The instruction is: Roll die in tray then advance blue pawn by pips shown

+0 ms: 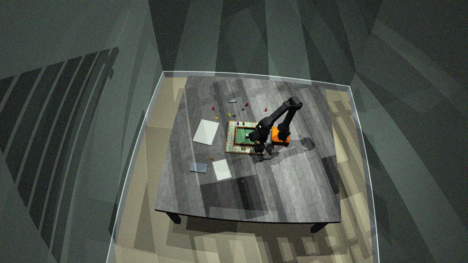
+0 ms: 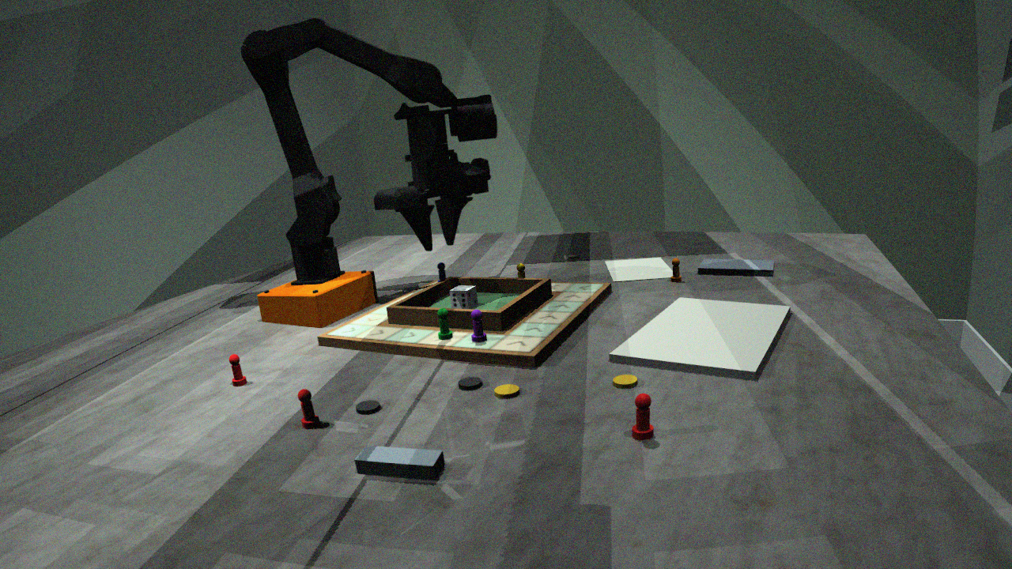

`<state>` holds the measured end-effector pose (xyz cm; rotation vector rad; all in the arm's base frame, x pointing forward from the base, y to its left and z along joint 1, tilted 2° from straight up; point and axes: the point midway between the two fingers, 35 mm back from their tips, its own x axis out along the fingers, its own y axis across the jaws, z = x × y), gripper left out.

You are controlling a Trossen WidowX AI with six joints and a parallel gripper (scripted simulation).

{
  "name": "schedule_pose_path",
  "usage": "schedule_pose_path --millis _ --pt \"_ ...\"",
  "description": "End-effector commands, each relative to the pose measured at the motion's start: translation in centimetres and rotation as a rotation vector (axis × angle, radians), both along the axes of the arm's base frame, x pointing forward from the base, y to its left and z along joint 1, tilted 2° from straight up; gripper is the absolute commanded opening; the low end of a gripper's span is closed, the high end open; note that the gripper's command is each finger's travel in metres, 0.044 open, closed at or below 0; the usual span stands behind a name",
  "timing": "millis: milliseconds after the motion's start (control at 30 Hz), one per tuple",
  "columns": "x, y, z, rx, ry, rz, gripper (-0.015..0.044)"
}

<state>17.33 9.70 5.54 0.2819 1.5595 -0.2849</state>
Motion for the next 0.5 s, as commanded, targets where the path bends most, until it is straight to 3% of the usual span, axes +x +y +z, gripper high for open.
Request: schedule_pose_path --millis 0,467 --pt "-0.2 0.1 -0.8 0.002 0.009 -0.007 0.02" --pt "-0.2 0.2 -2.9 0.002 0.009 -0.007 0.02"
